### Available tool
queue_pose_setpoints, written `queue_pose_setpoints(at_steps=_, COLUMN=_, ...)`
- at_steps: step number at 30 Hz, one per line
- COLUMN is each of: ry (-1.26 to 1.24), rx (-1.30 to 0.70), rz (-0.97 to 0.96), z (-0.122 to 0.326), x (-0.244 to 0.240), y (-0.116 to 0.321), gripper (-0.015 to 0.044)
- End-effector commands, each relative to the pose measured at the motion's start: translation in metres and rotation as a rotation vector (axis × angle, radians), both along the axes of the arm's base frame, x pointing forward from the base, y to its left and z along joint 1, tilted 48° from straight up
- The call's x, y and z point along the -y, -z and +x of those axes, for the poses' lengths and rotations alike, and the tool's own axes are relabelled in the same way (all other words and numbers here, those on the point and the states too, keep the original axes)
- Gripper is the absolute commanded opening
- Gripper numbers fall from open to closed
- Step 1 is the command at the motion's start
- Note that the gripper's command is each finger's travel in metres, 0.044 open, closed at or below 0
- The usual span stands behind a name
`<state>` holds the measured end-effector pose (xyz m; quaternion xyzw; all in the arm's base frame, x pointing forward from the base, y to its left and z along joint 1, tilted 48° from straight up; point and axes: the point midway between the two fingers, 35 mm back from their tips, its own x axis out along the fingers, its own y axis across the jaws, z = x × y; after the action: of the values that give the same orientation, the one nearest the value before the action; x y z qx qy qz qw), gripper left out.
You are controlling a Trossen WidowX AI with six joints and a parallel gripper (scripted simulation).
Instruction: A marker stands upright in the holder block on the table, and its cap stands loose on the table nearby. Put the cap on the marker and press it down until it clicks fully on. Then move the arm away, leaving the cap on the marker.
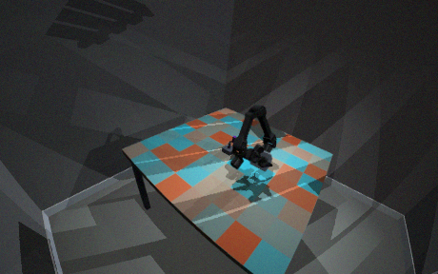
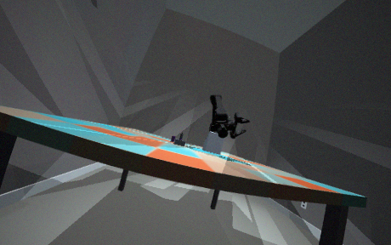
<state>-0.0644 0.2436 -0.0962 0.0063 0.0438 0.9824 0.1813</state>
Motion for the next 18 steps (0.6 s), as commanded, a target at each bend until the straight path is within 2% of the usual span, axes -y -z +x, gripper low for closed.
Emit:
queue_pose_setpoints(at_steps=1, ry=-0.004, rx=0.001, rz=-0.003, z=0.001, x=0.0, y=0.0, gripper=0.0374)
queue_pose_setpoints(at_steps=6, ry=-0.112, rx=0.044, rz=-0.108, z=0.025, x=0.004, y=-0.007, gripper=0.0253)
queue_pose_setpoints(at_steps=18, ry=-0.246, rx=0.364, rz=-0.536, z=0.126, x=0.035, y=-0.015, gripper=0.0253)
